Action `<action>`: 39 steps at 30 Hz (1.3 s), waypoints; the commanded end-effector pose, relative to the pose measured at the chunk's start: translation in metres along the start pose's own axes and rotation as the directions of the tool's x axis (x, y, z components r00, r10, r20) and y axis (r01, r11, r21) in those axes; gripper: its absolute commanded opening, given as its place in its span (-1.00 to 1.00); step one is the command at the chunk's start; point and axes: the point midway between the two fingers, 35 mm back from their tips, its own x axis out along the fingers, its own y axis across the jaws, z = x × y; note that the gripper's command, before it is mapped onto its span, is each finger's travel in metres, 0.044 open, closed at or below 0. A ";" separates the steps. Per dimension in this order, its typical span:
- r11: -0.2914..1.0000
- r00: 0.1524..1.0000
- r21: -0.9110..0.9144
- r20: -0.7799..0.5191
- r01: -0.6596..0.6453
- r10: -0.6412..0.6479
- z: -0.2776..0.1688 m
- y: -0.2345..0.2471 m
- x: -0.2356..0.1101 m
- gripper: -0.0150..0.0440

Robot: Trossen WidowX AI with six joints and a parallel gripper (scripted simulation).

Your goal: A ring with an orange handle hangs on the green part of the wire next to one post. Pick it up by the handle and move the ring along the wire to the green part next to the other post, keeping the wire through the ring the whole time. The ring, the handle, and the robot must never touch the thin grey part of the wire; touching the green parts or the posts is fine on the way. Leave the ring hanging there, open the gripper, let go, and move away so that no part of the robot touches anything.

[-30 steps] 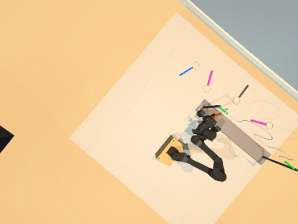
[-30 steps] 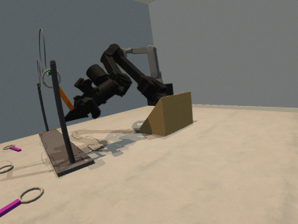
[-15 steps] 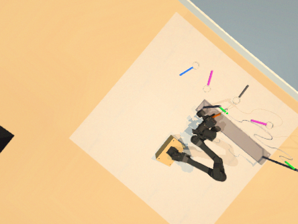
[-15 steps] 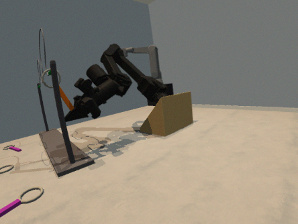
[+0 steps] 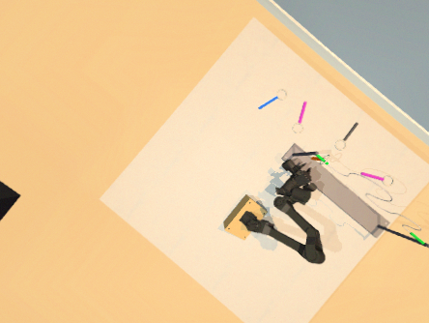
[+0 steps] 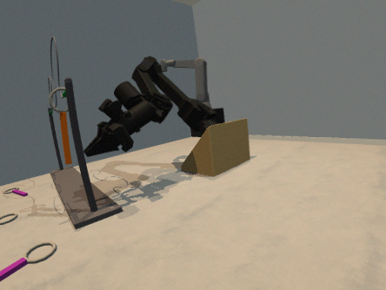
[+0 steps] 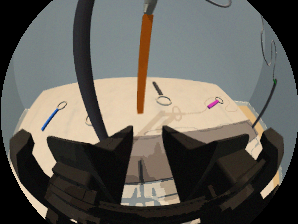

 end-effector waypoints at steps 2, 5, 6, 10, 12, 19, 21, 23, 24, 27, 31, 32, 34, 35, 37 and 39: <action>1.000 1.000 0.000 0.001 -0.004 0.004 0.001 0.001 -0.020 0.05; 1.000 1.000 0.000 0.001 -0.005 0.005 0.000 0.001 -0.032 0.05; 1.000 1.000 -0.001 0.001 -0.005 0.005 0.000 0.001 -0.036 0.05; 1.000 1.000 -0.001 0.001 -0.005 0.005 -0.001 0.001 -0.041 0.05; 1.000 1.000 -0.001 0.001 -0.005 0.005 -0.001 0.001 -0.041 0.05; 1.000 1.000 -0.001 0.001 -0.005 0.005 -0.001 0.001 -0.041 0.05; 1.000 1.000 -0.001 0.001 -0.005 0.005 -0.001 0.001 -0.041 0.05; 1.000 1.000 -0.001 0.001 -0.005 0.005 -0.001 0.001 -0.041 0.05; 1.000 1.000 -0.001 0.001 -0.005 0.005 -0.001 0.001 -0.041 0.05; 1.000 1.000 -0.001 0.001 -0.005 0.005 -0.001 0.001 -0.041 0.05; 1.000 1.000 -0.001 0.001 -0.005 0.005 -0.001 0.001 -0.041 0.05; 1.000 1.000 -0.001 0.001 -0.005 0.005 -0.001 0.001 -0.041 0.05; 1.000 1.000 -0.001 0.001 -0.005 0.005 -0.001 0.001 -0.041 0.05; 1.000 1.000 -0.003 0.003 -0.006 0.006 -0.001 0.001 -0.043 0.14; 1.000 1.000 -0.004 0.003 -0.007 0.007 -0.001 0.001 -0.054 0.32; 1.000 1.000 -0.005 0.004 -0.007 0.007 -0.004 0.001 -0.073 0.50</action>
